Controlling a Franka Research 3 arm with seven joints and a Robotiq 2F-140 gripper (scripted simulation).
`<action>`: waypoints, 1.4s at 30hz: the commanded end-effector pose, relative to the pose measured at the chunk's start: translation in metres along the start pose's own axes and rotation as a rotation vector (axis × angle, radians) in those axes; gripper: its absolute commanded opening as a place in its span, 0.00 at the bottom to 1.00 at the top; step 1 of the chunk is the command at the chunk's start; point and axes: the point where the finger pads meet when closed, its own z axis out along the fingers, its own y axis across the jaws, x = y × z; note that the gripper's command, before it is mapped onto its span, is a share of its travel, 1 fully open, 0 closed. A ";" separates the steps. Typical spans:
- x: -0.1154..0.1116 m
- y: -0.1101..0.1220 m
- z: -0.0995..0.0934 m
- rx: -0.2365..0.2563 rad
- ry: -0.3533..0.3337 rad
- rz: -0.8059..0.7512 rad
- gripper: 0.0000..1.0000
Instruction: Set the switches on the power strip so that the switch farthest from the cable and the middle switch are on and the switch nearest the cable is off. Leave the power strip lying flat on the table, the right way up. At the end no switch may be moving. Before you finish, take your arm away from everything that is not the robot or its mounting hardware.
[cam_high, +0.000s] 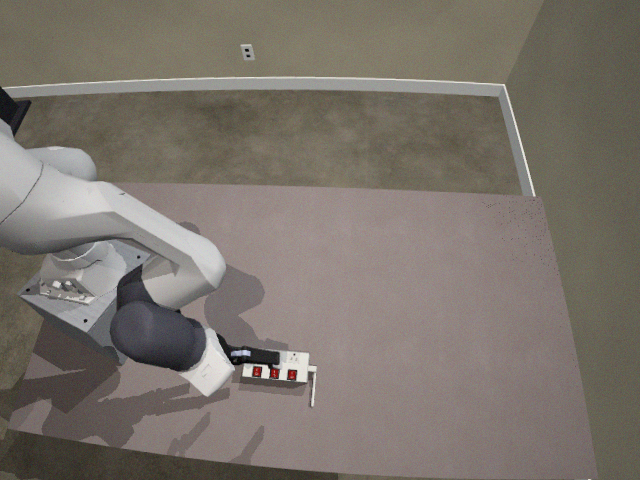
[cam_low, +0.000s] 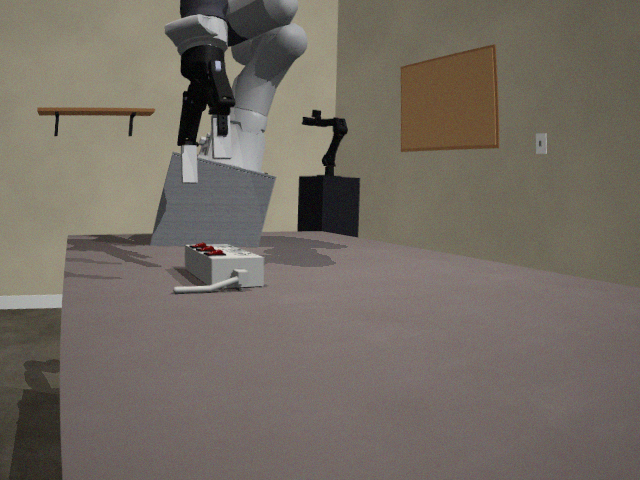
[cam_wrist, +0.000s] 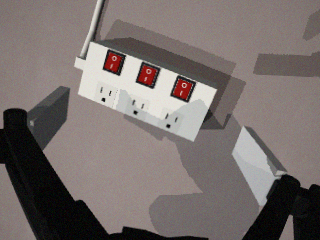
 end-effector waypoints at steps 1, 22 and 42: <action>0.005 0.003 0.022 -0.025 0.037 0.276 1.00; -0.005 0.013 0.035 -0.048 0.069 0.904 0.00; -0.005 0.013 0.035 -0.083 0.157 1.485 0.00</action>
